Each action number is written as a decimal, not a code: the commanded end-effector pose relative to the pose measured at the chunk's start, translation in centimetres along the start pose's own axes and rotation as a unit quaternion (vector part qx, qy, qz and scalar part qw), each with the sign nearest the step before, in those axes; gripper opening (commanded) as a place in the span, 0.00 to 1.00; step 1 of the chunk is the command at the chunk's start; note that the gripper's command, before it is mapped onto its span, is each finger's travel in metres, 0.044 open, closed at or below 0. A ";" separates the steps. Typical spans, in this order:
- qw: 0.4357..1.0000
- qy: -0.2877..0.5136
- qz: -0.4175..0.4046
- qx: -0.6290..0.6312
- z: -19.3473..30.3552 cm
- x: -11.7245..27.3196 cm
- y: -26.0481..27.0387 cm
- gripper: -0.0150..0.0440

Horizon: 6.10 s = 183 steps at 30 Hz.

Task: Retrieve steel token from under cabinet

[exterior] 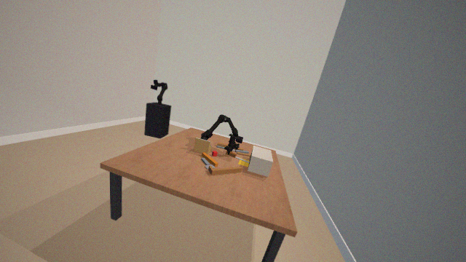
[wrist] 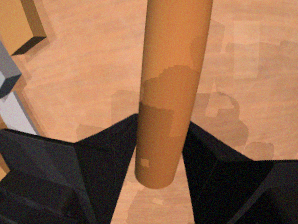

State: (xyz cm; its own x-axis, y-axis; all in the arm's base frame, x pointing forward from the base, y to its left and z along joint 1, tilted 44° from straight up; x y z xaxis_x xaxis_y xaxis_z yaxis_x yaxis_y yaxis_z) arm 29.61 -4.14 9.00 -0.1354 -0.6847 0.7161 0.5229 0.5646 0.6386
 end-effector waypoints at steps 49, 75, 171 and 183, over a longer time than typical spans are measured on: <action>1.000 0.003 0.000 -0.004 6.3 -0.1 -0.8 0.25; 0.996 0.002 0.001 -0.086 6.0 0.2 -0.7 0.25; 0.988 0.001 0.002 -0.157 0.9 0.4 -7.5 0.25; 0.988 0.000 0.003 -0.157 0.2 0.4 -8.6 0.25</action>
State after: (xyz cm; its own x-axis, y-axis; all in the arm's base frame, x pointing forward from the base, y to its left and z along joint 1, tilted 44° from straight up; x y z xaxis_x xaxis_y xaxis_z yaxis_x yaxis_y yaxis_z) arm 24.82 -8.76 4.00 -0.1273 -0.6863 0.7161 0.7591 0.3974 0.5157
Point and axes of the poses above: the point midway between the two fingers, 35 mm back from their tips, its own x axis back along the fingers, its own y axis across the jaws, z = x × y, the point moved 9 cm from there along x, back along the fingers, and after that the axes turned 10 degrees about -x, right-handed, at the moved point
